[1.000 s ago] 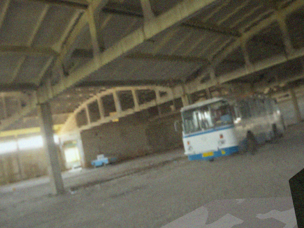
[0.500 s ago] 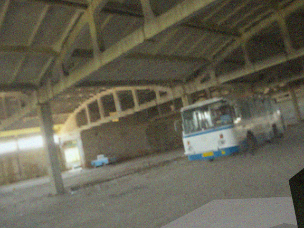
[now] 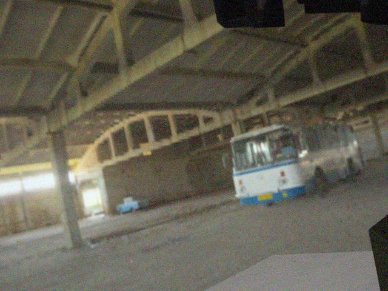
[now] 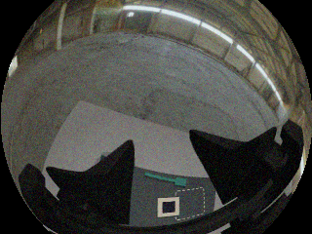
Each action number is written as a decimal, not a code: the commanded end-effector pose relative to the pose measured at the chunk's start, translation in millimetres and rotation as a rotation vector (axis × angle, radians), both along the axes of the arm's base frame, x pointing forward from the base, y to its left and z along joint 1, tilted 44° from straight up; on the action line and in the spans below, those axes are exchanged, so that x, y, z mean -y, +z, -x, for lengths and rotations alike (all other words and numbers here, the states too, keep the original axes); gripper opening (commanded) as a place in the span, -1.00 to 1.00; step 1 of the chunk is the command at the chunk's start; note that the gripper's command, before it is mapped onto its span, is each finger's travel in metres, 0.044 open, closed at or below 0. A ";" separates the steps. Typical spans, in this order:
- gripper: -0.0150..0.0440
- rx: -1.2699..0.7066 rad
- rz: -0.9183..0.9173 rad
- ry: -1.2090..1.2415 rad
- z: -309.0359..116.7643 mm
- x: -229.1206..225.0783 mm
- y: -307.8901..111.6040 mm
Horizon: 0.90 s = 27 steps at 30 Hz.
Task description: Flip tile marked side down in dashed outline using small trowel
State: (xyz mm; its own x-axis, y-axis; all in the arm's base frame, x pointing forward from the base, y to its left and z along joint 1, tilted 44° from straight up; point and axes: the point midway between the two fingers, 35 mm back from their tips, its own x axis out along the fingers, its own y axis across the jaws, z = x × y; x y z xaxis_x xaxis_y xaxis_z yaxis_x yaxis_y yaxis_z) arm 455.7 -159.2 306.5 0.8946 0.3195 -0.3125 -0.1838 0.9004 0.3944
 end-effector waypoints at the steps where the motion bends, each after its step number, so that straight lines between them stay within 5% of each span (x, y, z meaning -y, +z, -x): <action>1: 0.42 -0.111 -0.073 0.051 -3.7 -35.5 -24.9; 14: 0.42 -0.487 -0.231 0.230 16.0 -156.0 -89.6; 27: 0.42 -0.907 -0.277 0.376 80.4 -259.4 -138.7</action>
